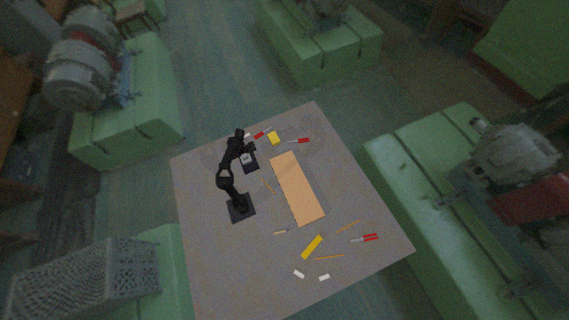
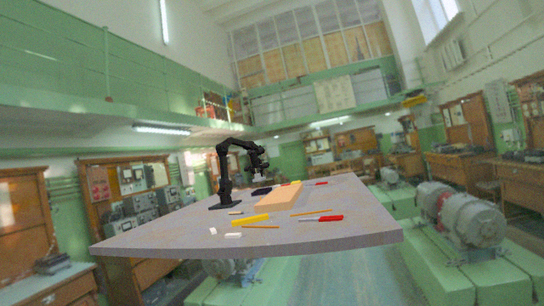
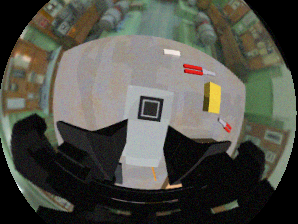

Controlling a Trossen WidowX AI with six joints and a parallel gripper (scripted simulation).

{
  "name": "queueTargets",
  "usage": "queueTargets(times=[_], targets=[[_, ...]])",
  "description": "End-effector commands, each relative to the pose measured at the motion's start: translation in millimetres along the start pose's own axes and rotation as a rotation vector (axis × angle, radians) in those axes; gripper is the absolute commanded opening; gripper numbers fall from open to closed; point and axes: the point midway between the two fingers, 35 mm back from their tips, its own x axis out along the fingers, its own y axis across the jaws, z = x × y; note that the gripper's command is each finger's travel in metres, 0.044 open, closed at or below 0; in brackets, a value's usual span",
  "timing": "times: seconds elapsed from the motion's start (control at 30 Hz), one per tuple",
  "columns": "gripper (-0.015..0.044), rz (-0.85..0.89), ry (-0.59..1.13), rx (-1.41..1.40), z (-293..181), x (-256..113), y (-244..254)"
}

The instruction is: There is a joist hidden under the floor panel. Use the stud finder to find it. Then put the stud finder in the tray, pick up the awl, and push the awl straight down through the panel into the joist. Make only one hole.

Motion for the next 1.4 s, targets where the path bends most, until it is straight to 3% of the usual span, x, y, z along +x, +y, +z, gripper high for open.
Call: queueTargets(times=[0.0, 1.37], targets=[[0.0, -0.012, -0.018, -0.001, 2, -3, 0], [0.0, -0.013, -0.017, -0.001, -13, 59, -2]])
